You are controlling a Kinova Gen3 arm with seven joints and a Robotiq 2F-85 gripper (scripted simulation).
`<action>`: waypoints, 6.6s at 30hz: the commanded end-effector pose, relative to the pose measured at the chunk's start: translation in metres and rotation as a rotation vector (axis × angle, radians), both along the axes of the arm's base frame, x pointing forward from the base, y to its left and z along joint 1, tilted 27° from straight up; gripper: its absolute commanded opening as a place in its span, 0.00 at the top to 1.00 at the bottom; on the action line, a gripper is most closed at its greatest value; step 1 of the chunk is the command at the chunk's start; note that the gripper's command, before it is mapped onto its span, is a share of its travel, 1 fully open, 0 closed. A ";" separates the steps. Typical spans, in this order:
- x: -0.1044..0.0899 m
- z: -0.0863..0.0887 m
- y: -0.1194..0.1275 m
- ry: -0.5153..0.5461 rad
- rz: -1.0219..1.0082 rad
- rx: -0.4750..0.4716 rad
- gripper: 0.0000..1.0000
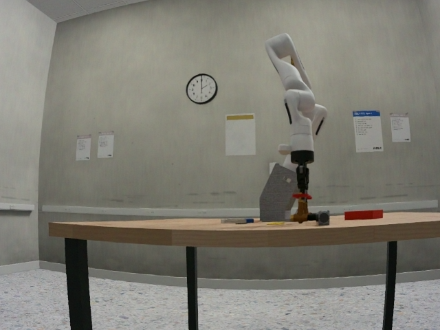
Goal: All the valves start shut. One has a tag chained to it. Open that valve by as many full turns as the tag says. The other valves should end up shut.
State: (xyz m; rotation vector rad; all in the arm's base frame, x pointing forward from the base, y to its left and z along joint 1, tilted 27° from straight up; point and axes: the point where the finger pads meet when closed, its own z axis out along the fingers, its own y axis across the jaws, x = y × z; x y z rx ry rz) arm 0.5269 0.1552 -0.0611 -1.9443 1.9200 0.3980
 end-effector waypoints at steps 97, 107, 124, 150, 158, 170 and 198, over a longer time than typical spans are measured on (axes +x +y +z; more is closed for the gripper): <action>0.001 0.001 0.000 1.052 -2.060 0.147 0.00; 0.001 0.001 0.000 1.193 -2.334 0.167 0.00; 0.001 0.001 0.000 1.331 -2.603 0.186 0.00; 0.001 0.001 0.000 1.348 -2.636 0.189 0.48; 0.001 0.001 0.000 1.348 -2.636 0.189 0.48; 0.001 0.001 0.000 1.341 -2.621 0.187 0.48; 0.001 0.001 0.000 1.092 -2.137 0.153 0.48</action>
